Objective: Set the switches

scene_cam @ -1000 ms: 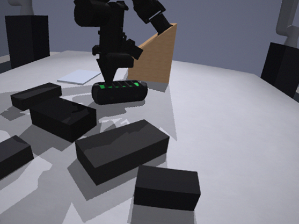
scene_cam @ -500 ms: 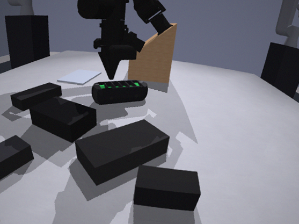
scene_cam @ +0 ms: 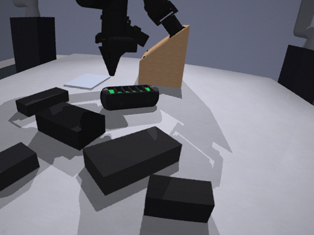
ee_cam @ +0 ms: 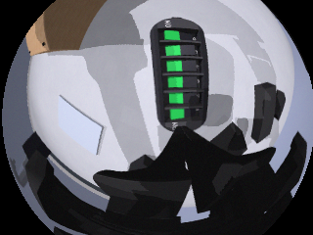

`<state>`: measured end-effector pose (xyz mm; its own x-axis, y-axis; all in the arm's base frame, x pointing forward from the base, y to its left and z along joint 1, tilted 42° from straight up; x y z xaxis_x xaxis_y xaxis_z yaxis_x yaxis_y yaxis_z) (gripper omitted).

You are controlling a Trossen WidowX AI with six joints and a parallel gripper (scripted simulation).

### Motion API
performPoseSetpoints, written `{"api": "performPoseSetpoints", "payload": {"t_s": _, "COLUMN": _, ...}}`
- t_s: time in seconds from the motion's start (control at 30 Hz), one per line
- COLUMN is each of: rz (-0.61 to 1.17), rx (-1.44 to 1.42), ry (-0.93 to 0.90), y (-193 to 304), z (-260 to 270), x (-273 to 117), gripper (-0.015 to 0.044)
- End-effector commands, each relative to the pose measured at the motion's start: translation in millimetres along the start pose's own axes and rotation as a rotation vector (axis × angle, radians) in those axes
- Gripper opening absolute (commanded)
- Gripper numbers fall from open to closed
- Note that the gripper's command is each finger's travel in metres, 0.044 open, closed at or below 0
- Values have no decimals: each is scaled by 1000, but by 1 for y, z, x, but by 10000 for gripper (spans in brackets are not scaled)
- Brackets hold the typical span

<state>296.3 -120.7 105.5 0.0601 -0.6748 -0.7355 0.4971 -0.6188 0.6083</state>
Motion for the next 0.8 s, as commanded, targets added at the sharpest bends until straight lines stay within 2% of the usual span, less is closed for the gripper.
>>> {"api": "performPoseSetpoints", "payload": {"t_s": 0.0, "rz": -3, "rx": -2, "ry": -1, "y": 2, "z": 0, "x": 5, "gripper": 0}}
{"api": "performPoseSetpoints", "payload": {"t_s": 0.77, "rz": -2, "rx": -3, "ry": -2, "y": 1, "z": 0, "x": 38, "gripper": 0}}
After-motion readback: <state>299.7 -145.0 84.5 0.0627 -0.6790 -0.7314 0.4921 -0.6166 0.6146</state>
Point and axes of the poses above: the point midway between the two fingers, 35 mm back from their tips, its own x axis out along the fingers, its own z axis across the jaws, y = z × x, the point moved 6 cm from there along -x, back along the fingers, and after that the axes turned 2 degrees about -x, right-handed, at the moved point
